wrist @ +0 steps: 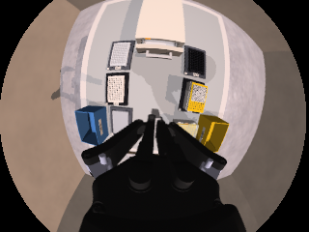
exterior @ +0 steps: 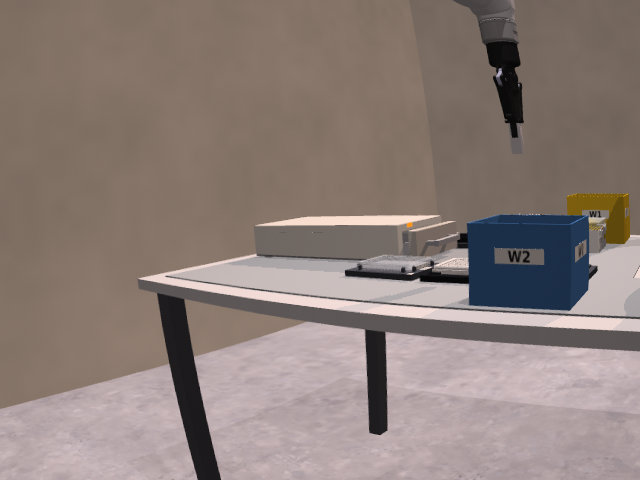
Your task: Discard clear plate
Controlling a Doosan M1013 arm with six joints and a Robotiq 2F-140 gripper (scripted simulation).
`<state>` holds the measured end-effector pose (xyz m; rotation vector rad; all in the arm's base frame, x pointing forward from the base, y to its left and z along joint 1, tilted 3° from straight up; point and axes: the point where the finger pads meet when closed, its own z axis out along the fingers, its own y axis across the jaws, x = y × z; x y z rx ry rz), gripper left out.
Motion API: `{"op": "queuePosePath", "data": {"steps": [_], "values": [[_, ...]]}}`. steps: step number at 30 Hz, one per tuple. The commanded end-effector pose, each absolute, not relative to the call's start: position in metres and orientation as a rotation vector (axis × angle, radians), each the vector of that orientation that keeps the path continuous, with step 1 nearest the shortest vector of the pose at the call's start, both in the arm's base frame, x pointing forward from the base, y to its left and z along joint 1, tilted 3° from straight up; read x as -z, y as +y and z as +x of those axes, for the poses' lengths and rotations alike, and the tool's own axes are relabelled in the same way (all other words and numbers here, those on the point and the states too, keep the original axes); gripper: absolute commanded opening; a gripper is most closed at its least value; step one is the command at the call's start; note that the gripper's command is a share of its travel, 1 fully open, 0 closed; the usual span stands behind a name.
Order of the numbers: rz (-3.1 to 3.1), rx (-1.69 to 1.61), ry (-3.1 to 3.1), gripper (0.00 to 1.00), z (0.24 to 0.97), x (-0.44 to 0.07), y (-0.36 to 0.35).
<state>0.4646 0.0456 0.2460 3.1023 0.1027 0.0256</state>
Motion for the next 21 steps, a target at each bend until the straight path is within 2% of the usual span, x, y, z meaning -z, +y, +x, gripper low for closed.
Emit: {"op": "queuePosePath", "data": {"steps": [1, 19, 20, 21], "values": [[3.098, -0.03, 0.109, 0.1, 0.4638, -0.2443, 0.0429], [3.098, -0.03, 0.109, 0.1, 0.4638, -0.2443, 0.0429], [3.1, -0.031, 0.058, 0.7, 0.4666, -0.243, 0.0454], [3.1, -0.031, 0.048, 0.7, 0.4694, -0.2418, 0.048]]}}
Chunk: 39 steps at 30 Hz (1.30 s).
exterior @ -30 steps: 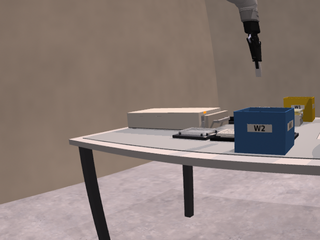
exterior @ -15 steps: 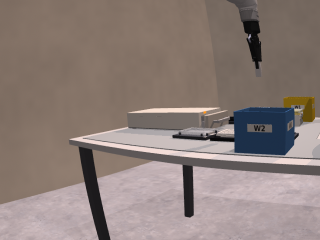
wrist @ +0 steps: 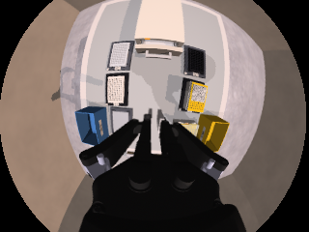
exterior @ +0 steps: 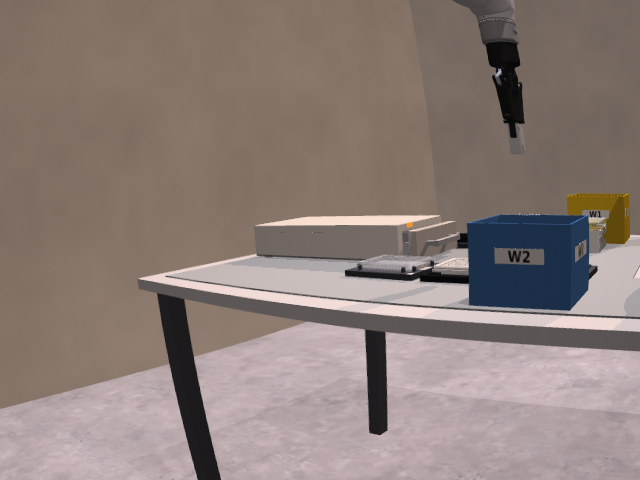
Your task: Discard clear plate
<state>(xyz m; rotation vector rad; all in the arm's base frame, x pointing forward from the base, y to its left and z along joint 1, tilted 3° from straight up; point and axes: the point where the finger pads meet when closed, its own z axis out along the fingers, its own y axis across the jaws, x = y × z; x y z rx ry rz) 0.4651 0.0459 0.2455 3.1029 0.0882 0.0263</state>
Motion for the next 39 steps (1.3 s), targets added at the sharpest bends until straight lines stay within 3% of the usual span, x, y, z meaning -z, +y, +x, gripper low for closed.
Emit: {"op": "queuePosePath", "data": {"steps": [1, 39], "values": [[3.1, -0.031, 0.048, 0.7, 0.472, -0.241, 0.051], [3.1, -0.031, 0.048, 0.7, 0.567, -0.198, 0.138]]}}
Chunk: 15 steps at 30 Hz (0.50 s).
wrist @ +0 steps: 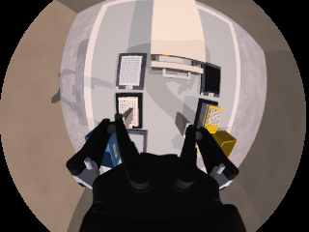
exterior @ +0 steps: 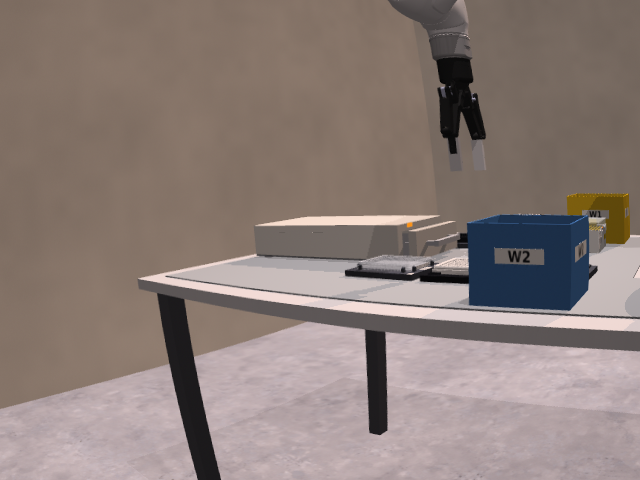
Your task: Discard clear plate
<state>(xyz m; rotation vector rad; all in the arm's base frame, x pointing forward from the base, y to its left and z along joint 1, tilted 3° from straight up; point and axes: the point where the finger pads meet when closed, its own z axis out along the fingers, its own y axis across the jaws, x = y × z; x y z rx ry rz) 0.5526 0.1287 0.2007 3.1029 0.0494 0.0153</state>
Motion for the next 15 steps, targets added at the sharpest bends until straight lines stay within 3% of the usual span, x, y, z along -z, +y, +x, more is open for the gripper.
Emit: {"op": "queuePosePath", "data": {"steps": [1, 15], "values": [[3.1, -0.031, 0.048, 0.7, 0.57, -0.197, 0.141], [3.1, -0.031, 0.048, 0.7, 0.603, -0.182, 0.172]]}}
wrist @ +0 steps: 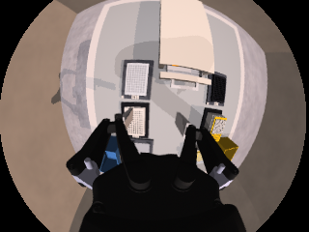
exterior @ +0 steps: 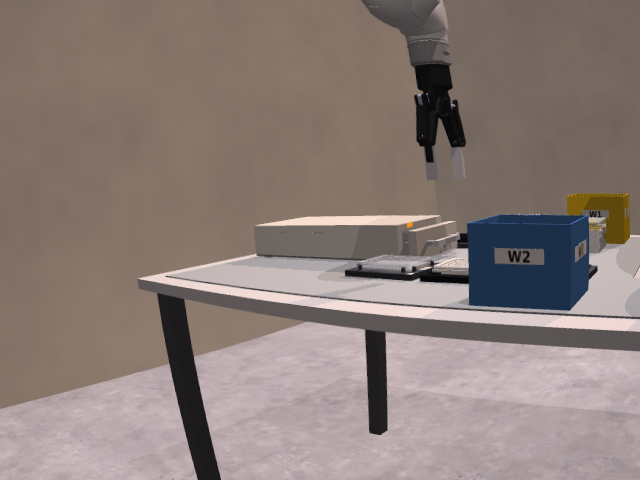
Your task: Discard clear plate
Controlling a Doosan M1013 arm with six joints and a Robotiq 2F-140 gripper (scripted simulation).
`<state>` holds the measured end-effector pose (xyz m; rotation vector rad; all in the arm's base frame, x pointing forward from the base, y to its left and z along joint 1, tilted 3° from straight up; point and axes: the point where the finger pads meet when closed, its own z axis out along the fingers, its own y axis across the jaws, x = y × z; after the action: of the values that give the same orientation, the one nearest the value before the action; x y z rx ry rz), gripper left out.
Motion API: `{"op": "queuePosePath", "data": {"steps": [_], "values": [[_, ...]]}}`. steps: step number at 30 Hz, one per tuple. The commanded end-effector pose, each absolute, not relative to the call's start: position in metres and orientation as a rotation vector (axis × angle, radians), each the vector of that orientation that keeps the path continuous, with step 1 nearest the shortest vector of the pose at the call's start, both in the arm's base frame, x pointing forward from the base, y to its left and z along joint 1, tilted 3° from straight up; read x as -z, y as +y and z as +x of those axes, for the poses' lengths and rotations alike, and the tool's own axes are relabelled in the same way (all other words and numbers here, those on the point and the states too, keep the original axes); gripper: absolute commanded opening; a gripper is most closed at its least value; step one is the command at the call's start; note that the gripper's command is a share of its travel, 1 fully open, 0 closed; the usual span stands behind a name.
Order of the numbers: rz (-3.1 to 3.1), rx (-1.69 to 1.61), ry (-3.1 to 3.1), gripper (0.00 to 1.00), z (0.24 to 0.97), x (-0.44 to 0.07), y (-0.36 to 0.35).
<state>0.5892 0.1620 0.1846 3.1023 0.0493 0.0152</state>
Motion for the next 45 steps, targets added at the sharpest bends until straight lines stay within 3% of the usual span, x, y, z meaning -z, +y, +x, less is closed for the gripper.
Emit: {"op": "queuePosePath", "data": {"steps": [1, 30, 45], "values": [[3.1, -0.031, 0.048, 0.7, 0.606, -0.181, 0.175], [3.1, -0.031, 0.048, 0.7, 0.676, -0.15, 0.239], [3.1, -0.031, 0.048, 0.7, 0.677, -0.15, 0.24]]}}
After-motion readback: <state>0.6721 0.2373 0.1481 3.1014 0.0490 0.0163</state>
